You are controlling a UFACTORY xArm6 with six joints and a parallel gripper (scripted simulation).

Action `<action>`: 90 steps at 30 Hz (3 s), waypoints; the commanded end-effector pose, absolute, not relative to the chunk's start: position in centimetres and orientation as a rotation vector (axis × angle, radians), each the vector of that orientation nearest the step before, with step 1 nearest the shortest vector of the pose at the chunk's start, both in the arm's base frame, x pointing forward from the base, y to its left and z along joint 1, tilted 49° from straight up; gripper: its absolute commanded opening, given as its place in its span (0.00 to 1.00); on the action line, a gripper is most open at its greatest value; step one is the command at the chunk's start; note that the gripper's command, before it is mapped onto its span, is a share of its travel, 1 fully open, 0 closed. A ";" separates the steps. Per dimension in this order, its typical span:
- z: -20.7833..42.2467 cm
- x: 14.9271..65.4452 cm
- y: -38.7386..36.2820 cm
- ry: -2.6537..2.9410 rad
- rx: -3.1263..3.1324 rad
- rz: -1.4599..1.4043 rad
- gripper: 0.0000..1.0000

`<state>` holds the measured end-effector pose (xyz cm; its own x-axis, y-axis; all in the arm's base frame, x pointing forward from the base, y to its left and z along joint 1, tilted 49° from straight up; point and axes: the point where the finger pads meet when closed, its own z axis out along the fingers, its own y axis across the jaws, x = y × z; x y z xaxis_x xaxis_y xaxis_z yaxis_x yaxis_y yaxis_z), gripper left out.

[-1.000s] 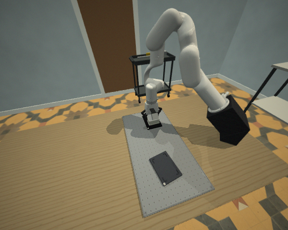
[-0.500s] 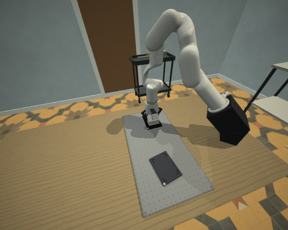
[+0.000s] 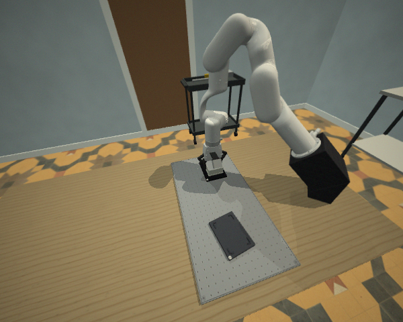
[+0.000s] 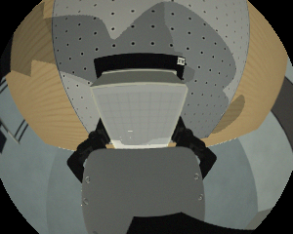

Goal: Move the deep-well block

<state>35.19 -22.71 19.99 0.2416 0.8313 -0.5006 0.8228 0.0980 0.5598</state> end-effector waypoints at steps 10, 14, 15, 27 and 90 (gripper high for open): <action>19.9 35.3 -22.8 1.548 1.687 0.014 0.00; 19.9 35.4 -22.9 1.548 1.687 0.014 0.00; 19.9 35.4 -22.9 1.548 1.687 0.014 0.00; 19.8 35.4 -23.0 1.548 1.687 0.014 0.00; 19.4 35.7 -23.3 1.548 1.687 0.014 1.00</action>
<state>35.70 -23.26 19.32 0.2417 0.8312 -0.5007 0.8226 0.0982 0.5601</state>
